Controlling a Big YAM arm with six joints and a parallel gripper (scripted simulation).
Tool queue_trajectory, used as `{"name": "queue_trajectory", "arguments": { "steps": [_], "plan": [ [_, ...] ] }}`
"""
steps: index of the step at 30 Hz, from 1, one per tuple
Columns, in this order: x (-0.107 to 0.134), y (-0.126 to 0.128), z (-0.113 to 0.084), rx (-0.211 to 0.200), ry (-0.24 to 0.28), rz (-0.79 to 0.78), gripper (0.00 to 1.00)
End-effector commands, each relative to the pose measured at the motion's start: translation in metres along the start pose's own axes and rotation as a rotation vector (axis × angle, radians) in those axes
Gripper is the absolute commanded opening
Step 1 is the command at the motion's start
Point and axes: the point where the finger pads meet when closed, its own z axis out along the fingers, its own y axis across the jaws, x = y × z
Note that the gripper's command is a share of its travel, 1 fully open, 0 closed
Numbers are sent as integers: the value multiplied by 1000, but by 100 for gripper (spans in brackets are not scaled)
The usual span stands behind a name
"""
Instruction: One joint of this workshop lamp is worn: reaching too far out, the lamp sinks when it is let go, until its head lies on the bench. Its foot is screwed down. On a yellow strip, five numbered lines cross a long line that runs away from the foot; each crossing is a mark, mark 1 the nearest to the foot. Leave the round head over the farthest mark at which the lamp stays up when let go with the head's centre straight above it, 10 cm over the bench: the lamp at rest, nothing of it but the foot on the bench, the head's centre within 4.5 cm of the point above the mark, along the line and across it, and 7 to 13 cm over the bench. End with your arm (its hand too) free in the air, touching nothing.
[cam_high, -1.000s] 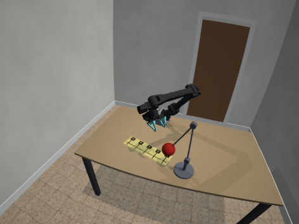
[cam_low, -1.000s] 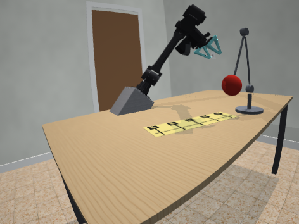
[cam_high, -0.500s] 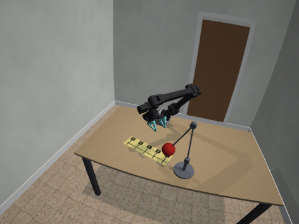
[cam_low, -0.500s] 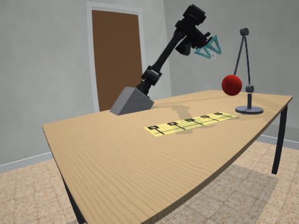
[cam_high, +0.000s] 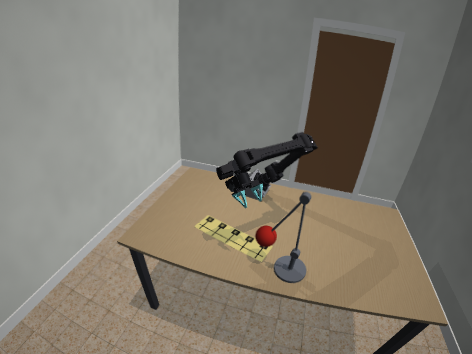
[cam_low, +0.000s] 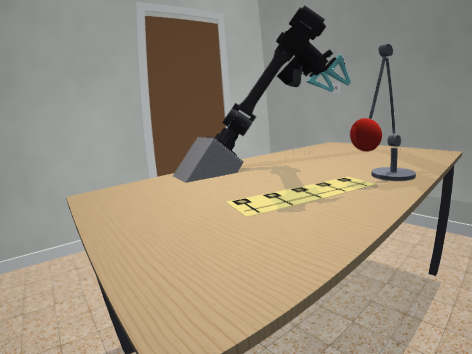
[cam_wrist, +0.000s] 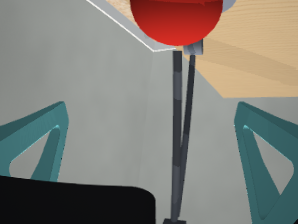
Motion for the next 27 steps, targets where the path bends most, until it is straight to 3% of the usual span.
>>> {"name": "queue_trajectory", "arguments": {
  "steps": [1,10,12,27],
  "plan": [
    [42,6,-6,77,30,-51,100],
    [59,8,-7,-4,0,-20,100],
    [59,8,-7,-4,0,-20,100],
    [44,7,-7,115,48,-46,100]
  ]
}}
